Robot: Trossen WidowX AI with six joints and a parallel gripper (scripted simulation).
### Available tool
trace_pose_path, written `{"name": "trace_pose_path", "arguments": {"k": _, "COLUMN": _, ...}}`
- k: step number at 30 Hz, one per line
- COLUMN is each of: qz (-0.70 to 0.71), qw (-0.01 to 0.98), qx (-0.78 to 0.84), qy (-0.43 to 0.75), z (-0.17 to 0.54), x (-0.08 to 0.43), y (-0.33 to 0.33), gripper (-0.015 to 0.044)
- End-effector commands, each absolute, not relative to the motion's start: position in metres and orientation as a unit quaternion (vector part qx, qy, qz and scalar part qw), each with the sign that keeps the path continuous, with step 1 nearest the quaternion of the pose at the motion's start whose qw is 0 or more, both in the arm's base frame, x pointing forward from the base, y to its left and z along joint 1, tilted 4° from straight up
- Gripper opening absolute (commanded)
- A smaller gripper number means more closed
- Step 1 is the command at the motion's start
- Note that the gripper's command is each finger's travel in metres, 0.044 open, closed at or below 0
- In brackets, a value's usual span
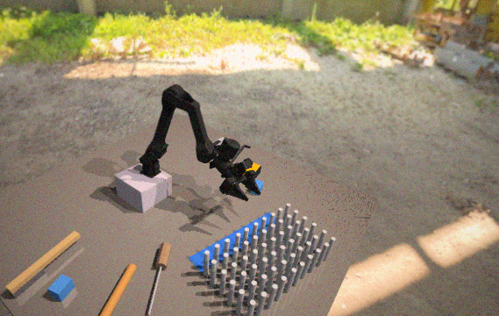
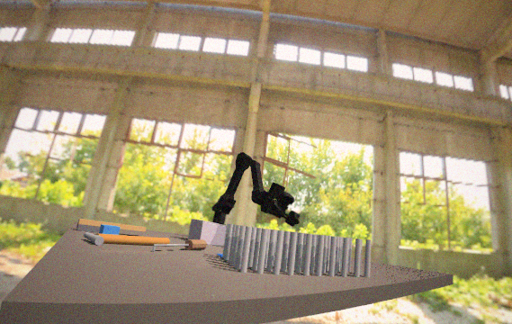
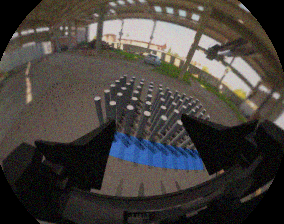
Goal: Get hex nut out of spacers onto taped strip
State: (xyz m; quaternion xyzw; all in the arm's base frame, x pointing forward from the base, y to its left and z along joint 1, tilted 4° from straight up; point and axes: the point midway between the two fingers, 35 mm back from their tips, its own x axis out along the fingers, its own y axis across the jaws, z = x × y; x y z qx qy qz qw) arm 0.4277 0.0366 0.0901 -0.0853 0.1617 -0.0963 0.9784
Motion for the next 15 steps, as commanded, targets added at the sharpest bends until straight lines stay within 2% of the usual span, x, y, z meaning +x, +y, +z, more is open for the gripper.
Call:
{"name": "trace_pose_path", "arguments": {"k": 1, "qz": -0.099, "qw": 0.959, "qx": -0.177, "qy": 0.198, "z": 0.086, "x": 0.430, "y": 0.010, "gripper": 0.0440}}
{"name": "trace_pose_path", "arguments": {"k": 9, "qz": -0.032, "qw": 0.798, "qx": -0.489, "qy": 0.351, "z": 0.070, "x": 0.417, "y": -0.088, "gripper": 0.0440}}
{"name": "trace_pose_path", "arguments": {"k": 15, "qz": 0.057, "qw": 0.653, "qx": -0.622, "qy": 0.428, "z": 0.065, "x": 0.391, "y": -0.146, "gripper": 0.0440}}
